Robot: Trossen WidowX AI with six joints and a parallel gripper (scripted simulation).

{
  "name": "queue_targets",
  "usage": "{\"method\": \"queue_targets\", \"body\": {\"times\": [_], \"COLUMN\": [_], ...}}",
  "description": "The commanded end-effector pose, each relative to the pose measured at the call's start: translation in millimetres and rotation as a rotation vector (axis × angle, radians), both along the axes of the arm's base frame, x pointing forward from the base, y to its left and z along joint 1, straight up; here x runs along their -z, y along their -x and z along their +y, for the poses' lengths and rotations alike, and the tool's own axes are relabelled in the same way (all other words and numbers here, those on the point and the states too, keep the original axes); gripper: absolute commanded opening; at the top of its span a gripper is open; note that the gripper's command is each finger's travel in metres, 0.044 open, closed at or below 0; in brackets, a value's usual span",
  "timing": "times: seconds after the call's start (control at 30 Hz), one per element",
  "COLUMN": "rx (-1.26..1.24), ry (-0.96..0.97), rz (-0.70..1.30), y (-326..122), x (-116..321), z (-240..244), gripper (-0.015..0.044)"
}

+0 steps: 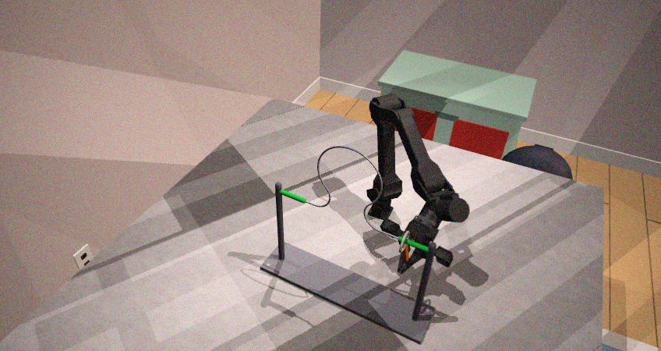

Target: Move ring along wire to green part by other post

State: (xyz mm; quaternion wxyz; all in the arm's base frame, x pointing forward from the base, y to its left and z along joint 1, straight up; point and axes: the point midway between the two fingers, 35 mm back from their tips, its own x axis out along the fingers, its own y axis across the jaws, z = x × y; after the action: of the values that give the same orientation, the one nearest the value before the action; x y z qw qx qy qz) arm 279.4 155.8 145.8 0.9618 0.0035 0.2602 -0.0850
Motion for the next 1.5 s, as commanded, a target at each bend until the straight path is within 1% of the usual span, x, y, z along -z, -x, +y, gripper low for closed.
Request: {"method": "queue_targets", "body": {"times": [0.0,0.53,1.2,1.47], "rx": [0.004,0.004,0.004,0.001], "ry": [-0.005,-0.005,-0.005,-0.004], "rz": [-0.008,-0.009,-0.009,-0.008], "y": [-1.8,-2.2,-2.2,-2.3], "x": [-2.6,11.6,11.8,11.1], "z": [5.0,8.0,8.0,8.4], "gripper": [-0.015,-0.015,-0.015,0.006]}}
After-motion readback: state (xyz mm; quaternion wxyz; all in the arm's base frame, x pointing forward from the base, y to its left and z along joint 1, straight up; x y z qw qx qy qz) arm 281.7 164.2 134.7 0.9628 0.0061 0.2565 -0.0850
